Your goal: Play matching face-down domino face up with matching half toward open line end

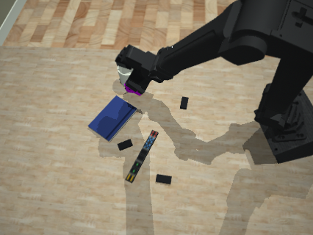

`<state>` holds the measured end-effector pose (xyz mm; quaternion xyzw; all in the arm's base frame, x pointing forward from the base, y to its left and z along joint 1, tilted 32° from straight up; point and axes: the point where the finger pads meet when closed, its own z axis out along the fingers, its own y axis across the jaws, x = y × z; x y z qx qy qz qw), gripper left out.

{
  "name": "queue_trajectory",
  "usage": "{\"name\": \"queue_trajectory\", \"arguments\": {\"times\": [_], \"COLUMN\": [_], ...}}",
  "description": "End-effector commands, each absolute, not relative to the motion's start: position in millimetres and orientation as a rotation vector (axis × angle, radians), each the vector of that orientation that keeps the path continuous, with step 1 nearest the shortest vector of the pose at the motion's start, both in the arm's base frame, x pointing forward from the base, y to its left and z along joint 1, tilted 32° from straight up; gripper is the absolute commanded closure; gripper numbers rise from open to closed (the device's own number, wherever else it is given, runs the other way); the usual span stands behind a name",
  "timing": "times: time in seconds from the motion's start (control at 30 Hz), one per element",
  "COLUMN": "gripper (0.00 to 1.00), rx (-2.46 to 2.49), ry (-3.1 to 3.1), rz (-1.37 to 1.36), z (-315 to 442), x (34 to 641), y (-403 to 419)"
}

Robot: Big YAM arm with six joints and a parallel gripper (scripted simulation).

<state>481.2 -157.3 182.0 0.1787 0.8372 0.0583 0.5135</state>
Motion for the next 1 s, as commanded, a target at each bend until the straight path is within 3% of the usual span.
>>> {"name": "queue_trajectory", "arguments": {"times": [0.0,0.97], "gripper": [0.52,0.52], "rx": [0.438,0.406], "ry": [1.888,1.321], "rz": [0.142,0.024], "z": [209,205], "x": [491,487], "y": [-156,-154]}}
